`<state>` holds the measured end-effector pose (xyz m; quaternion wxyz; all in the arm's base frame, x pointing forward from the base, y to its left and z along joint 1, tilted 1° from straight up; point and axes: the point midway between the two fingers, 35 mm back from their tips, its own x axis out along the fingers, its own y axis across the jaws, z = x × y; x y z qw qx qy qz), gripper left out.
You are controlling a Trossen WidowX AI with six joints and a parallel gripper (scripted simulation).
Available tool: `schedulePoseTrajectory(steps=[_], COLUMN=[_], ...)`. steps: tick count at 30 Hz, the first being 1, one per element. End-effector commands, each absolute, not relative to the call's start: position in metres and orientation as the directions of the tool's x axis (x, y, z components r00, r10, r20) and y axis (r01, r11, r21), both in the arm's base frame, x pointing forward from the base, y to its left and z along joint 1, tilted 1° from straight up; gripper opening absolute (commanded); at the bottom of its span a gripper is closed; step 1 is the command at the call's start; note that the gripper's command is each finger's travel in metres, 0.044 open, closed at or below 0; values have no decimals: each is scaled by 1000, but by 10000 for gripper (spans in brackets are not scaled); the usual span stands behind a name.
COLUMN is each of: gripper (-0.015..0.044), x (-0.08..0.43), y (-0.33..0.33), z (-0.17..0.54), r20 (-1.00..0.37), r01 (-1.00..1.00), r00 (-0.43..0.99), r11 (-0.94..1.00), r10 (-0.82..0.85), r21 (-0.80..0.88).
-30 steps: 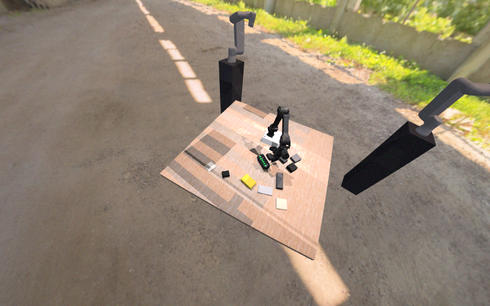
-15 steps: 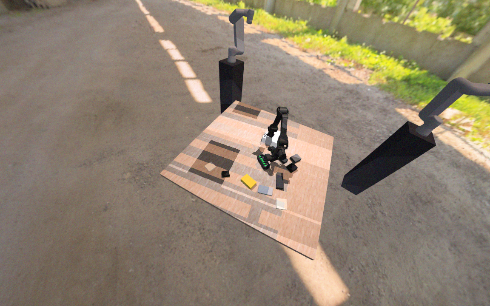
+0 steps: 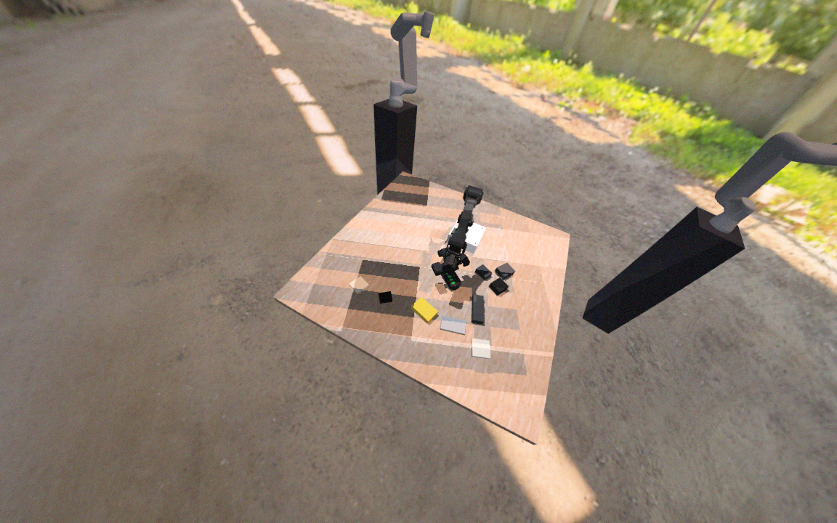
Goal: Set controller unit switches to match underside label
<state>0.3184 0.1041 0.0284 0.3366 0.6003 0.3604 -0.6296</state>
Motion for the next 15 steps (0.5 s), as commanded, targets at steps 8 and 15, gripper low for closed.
schedulePoseTrajectory(steps=[8,15], gripper=[0,0], x=[332,334], y=[39,38], z=[31,31], r20=[-962,-961], r01=[842,842], r00=[-222,-224], r11=[-465,-464], r10=[162,165], r21=[-273,-276])
